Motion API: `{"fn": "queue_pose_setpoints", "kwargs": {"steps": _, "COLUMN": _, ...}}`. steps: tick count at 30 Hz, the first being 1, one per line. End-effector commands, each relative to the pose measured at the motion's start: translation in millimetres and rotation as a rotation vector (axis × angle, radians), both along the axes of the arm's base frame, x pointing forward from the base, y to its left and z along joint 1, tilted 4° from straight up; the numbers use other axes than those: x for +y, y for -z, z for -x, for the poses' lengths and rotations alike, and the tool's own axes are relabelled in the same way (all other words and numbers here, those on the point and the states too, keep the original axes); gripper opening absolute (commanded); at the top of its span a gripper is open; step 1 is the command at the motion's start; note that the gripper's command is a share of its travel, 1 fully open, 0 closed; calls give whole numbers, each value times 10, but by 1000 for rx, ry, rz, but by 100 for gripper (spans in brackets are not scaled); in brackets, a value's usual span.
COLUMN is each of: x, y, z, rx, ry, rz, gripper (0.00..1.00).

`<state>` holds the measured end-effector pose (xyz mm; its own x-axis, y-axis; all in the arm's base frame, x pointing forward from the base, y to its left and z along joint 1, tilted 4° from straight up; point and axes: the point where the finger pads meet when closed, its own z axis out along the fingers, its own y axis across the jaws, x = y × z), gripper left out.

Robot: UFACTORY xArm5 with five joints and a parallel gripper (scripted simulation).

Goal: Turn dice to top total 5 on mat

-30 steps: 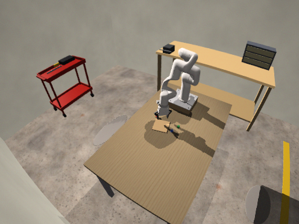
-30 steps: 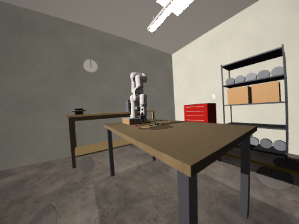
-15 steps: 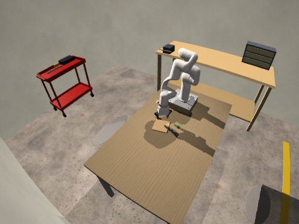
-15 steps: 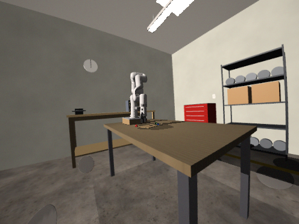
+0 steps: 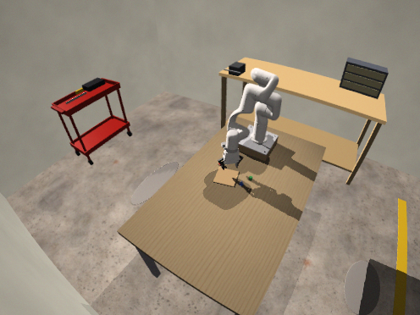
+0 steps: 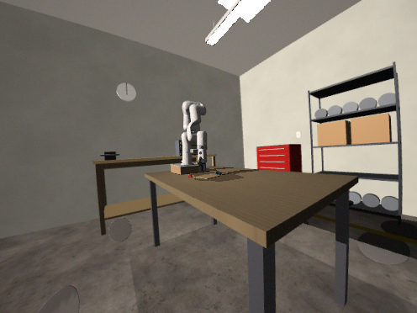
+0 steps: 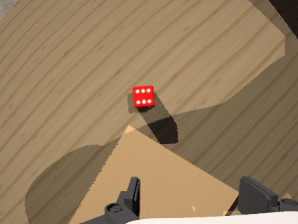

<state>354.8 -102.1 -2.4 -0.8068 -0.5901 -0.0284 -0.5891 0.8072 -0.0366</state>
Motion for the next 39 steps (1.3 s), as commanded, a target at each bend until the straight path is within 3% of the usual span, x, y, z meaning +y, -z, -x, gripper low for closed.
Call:
{"fn": "queue_pose_setpoints", "kwargs": {"steps": 1, "x": 184, "y": -20, "z": -133, "rx": -3, "ry": 0, "rz": -2, "gripper": 100}}
{"fn": "queue_pose_setpoints", "kwargs": {"steps": 7, "x": 592, "y": -48, "z": -394, "rx": -3, "ry": 0, "rz": -8, "gripper": 100}}
{"fn": "queue_pose_setpoints", "kwargs": {"steps": 9, "x": 592, "y": -48, "z": -394, "rx": -3, "ry": 0, "rz": -8, "gripper": 100}}
{"fn": "queue_pose_setpoints", "kwargs": {"steps": 23, "x": 1604, "y": -115, "z": -1040, "rx": 1, "ry": -1, "rz": -18, "gripper": 100}}
{"fn": "queue_pose_setpoints", "kwargs": {"steps": 39, "x": 1795, "y": -128, "z": -1163, "rx": 2, "ry": -1, "rz": -20, "gripper": 100}}
